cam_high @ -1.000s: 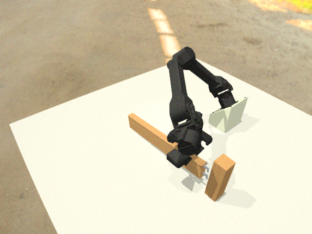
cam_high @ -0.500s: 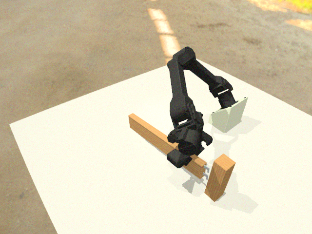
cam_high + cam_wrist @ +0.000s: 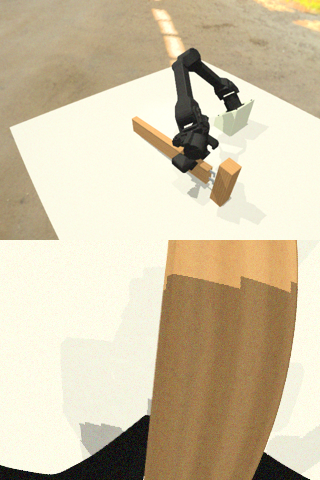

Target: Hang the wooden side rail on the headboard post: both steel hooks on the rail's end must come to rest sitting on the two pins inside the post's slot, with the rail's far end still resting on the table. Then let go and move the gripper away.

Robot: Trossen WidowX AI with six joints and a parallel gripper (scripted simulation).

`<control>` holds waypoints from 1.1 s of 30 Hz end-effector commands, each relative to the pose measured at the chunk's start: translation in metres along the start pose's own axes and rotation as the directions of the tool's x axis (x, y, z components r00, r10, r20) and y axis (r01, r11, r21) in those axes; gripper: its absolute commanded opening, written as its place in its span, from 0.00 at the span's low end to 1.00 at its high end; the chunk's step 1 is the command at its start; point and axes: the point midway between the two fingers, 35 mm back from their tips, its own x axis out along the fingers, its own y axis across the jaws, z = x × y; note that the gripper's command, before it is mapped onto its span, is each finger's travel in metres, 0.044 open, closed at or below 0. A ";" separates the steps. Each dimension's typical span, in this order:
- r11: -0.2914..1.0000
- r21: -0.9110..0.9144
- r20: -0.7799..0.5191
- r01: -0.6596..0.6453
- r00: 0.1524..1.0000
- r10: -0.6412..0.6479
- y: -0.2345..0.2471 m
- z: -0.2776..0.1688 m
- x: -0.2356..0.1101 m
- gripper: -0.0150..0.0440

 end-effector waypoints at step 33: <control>1.000 0.000 -0.006 -0.008 1.000 0.008 0.003 -0.006 -0.006 0.25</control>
